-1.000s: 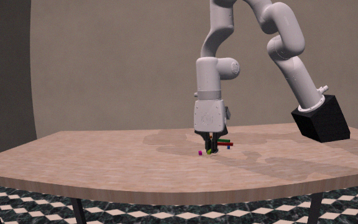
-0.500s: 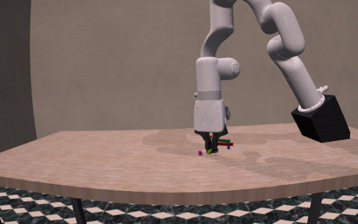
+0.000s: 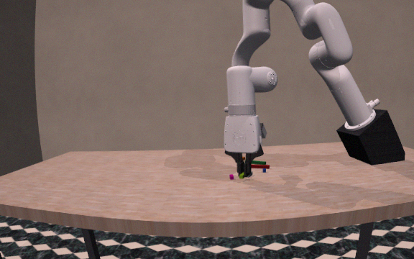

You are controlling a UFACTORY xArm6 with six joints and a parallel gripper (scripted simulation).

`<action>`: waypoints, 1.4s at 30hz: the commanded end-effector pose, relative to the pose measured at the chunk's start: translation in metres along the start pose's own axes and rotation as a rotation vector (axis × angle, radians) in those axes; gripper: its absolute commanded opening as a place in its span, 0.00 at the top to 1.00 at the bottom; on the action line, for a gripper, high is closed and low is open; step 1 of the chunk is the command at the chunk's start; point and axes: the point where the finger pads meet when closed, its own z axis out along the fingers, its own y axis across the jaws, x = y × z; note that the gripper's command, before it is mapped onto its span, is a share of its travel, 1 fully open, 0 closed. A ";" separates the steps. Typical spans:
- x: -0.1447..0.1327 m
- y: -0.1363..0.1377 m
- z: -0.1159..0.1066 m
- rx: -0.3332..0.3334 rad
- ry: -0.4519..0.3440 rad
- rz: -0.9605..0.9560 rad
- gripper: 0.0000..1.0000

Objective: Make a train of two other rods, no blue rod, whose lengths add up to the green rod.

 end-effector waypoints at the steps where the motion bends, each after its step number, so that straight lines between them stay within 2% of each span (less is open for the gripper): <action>1: -0.001 -0.001 -0.001 0.002 -0.002 0.000 0.96; 42: -0.001 -0.001 0.011 0.002 -0.002 0.000 0.96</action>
